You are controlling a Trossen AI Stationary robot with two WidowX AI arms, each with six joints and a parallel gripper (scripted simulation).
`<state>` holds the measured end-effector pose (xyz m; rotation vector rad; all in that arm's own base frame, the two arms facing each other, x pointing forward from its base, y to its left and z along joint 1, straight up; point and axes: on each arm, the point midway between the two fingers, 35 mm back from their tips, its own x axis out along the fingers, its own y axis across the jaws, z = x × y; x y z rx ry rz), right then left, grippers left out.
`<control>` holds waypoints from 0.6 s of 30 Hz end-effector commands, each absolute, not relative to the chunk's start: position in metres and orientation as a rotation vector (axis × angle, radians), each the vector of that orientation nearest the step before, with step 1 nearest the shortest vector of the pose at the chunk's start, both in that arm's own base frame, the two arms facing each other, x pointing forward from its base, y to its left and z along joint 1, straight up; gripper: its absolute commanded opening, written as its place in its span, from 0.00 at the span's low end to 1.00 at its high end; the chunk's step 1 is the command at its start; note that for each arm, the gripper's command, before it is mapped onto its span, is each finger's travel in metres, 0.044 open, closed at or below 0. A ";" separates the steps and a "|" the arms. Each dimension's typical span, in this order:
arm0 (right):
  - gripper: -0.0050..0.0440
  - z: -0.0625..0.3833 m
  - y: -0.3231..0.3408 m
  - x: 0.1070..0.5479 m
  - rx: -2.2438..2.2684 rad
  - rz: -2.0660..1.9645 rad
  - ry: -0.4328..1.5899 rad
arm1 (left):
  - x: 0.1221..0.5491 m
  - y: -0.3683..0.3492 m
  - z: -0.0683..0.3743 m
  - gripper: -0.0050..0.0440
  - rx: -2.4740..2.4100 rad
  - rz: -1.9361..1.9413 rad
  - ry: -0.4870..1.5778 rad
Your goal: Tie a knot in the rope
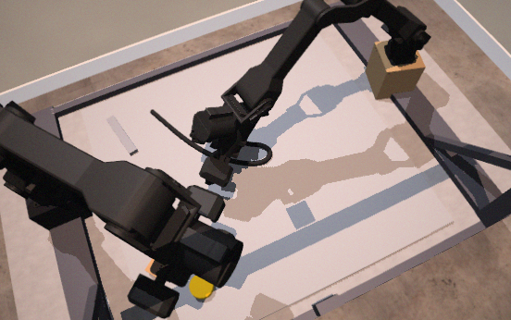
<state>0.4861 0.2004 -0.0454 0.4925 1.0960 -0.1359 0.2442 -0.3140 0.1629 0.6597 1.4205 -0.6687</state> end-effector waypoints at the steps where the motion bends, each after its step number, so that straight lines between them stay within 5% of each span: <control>1: 1.00 -0.006 0.204 0.496 0.516 -0.116 1.045 | 0.245 -0.314 0.173 0.31 0.654 -0.676 1.393; 18: 1.00 0.036 0.204 0.495 0.516 -0.116 1.044 | 0.245 -0.314 0.173 0.31 0.654 -0.676 1.393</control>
